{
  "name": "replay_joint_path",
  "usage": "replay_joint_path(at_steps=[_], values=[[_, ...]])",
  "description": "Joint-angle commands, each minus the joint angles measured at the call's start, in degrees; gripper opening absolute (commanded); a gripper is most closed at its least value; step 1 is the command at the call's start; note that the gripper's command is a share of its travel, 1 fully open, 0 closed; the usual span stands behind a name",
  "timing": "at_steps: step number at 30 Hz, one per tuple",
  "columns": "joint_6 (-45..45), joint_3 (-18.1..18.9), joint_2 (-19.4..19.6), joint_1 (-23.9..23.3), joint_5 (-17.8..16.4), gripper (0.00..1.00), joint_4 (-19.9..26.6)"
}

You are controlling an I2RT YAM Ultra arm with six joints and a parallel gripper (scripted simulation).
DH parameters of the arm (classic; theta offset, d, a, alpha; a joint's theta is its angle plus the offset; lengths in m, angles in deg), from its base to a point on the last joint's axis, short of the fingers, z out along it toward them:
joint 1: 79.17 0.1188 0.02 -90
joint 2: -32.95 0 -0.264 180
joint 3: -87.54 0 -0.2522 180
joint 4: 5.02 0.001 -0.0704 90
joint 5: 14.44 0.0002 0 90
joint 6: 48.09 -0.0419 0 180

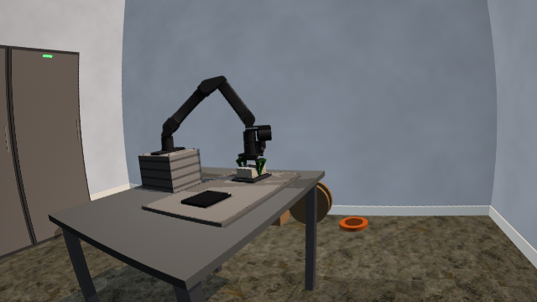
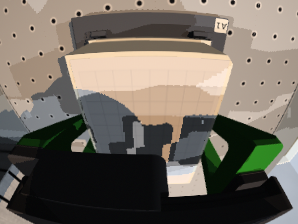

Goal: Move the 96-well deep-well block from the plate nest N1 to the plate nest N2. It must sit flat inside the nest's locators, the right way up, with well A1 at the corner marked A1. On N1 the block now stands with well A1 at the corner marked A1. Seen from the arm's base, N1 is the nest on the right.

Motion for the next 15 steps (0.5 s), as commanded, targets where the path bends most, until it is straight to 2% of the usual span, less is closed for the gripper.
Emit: replay_joint_path(at_steps=[1,15], values=[[0.0,0.16,-0.5,-0.04,-0.05,0.0,-0.29],[0.0,0.05,-0.23,-0.04,-0.05,0.0,-0.67]])
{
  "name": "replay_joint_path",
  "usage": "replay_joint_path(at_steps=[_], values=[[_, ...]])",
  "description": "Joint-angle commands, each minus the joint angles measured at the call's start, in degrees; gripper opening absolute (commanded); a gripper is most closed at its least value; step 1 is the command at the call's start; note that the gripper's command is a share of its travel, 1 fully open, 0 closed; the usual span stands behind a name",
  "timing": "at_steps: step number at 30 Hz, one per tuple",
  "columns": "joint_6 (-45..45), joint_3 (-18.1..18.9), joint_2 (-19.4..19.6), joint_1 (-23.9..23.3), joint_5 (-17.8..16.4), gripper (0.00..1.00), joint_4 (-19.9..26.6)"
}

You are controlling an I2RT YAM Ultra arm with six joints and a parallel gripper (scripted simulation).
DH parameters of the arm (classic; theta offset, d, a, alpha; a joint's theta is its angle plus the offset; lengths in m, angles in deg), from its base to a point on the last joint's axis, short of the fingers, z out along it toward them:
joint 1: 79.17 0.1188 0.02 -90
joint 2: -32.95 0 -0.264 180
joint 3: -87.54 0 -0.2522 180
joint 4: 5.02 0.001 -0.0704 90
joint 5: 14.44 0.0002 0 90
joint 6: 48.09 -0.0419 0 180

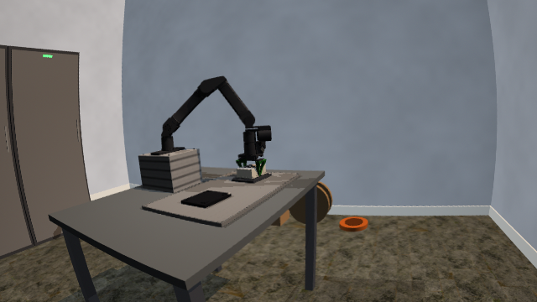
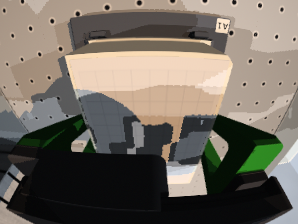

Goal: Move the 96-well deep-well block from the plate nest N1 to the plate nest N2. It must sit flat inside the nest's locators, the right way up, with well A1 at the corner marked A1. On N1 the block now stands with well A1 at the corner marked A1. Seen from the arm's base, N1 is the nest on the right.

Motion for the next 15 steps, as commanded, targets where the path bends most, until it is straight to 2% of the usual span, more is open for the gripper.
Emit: replay_joint_path(at_steps=[1,15], values=[[0.0,0.13,-0.49,-0.04,-0.05,0.0,-0.32],[0.0,0.08,-0.22,-0.04,-0.05,0.0,-0.65]])
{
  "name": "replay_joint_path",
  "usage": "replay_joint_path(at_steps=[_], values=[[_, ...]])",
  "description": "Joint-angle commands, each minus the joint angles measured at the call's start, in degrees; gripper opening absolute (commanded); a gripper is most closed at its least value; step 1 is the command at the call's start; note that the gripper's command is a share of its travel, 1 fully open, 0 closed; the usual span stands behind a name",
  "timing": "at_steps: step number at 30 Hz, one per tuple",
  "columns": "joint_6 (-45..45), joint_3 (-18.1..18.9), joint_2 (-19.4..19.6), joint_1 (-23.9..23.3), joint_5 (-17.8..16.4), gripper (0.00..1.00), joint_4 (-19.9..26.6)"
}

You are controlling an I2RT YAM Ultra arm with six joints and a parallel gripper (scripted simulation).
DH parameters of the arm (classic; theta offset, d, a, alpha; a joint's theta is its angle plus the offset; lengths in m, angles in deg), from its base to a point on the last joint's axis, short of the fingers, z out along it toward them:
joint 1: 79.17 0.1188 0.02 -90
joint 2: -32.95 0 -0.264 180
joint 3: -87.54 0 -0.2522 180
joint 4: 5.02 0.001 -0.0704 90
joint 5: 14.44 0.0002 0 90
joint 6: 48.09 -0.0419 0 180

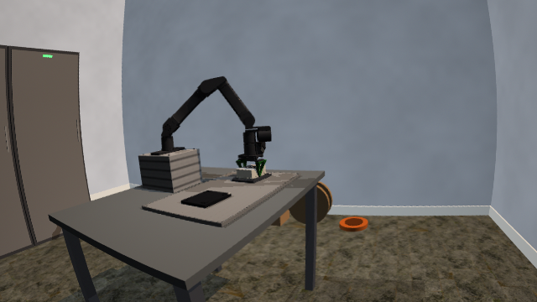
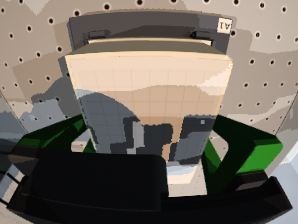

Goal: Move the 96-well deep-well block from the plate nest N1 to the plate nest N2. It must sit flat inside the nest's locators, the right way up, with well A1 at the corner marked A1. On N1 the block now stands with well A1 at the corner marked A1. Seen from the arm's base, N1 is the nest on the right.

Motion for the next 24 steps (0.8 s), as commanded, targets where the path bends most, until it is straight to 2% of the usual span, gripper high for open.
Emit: replay_joint_path(at_steps=[1,2,24], values=[[0.0,0.17,-0.48,-0.04,-0.05,0.0,-0.32],[0.0,0.17,-0.45,-0.04,-0.05,1.0,-0.35],[0.0,0.16,-0.45,-0.04,-0.05,1.0,-0.35]])
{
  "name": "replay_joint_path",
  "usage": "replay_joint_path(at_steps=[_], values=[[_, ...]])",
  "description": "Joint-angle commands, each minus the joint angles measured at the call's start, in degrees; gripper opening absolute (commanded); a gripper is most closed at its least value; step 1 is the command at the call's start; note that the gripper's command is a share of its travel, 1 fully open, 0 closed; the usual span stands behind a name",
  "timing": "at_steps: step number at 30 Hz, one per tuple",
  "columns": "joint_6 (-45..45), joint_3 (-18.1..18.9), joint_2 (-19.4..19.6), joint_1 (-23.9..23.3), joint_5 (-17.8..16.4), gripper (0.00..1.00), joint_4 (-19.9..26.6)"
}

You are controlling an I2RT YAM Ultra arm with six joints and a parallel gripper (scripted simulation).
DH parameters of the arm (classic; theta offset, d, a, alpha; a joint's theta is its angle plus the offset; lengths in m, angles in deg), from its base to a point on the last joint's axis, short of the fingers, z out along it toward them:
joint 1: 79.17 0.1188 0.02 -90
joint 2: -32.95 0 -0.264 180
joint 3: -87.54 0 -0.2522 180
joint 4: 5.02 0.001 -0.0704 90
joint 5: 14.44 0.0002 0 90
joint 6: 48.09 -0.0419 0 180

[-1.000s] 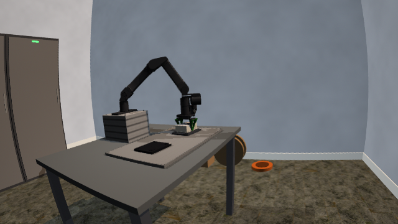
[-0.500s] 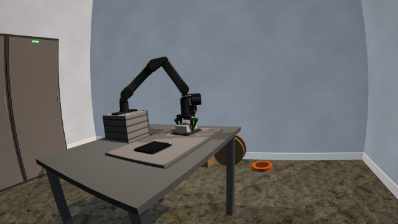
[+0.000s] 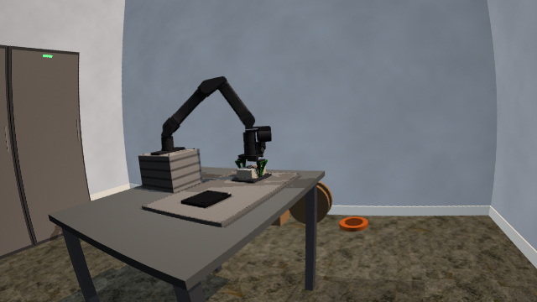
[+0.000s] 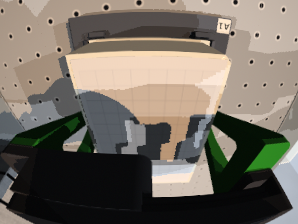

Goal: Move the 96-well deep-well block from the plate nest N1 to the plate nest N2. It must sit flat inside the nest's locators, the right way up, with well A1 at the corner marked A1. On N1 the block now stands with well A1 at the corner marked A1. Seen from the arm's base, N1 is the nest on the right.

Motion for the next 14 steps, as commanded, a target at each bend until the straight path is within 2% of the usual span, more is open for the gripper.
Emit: replay_joint_path(at_steps=[1,14], values=[[0.0,0.16,-0.88,-0.04,-0.05,1.0,0.16],[-0.02,0.56,-5.07,-0.02,-0.05,1.0,4.73]])
